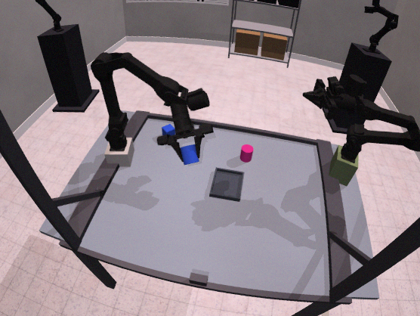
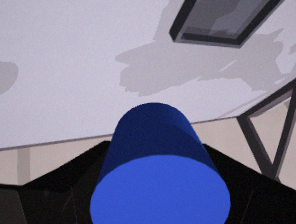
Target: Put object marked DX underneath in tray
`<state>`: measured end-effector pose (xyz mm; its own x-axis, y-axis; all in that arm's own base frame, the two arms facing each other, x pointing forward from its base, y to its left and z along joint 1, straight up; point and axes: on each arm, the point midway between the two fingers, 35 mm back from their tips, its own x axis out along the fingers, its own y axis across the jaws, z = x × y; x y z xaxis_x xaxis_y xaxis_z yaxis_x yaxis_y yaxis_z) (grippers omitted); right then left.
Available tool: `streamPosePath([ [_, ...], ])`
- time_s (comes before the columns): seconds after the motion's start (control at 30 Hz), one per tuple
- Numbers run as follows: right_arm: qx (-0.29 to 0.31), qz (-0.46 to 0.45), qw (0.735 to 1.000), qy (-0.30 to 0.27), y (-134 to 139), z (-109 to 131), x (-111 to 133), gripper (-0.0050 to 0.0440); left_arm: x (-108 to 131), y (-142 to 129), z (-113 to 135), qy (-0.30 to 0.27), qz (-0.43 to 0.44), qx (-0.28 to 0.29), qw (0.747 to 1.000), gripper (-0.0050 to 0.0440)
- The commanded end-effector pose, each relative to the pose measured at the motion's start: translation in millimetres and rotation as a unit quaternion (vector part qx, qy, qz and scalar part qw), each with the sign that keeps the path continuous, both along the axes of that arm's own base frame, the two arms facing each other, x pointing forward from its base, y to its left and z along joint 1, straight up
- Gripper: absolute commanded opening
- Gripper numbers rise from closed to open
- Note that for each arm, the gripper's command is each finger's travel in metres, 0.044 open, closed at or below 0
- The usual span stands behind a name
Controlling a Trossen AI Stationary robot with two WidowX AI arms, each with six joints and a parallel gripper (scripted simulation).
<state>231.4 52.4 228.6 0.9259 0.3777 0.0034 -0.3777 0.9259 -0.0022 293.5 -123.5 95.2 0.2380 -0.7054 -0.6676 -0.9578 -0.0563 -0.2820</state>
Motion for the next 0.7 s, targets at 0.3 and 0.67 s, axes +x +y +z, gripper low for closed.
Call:
streamPosePath([
  [0.3, 0.001, 0.001, 1.000, -0.004, -0.1, 3.7, -0.6, -0.0050, 28.4, 23.1, 31.8, -0.069, 0.018, -0.078, 0.994, 0.0204],
  [0.67, 0.001, 0.001, 1.000, -0.004, -0.1, 3.7, -0.6, -0.0050, 28.4, 25.5, 34.3, -0.074, 0.020, -0.085, 0.993, 0.0204],
])
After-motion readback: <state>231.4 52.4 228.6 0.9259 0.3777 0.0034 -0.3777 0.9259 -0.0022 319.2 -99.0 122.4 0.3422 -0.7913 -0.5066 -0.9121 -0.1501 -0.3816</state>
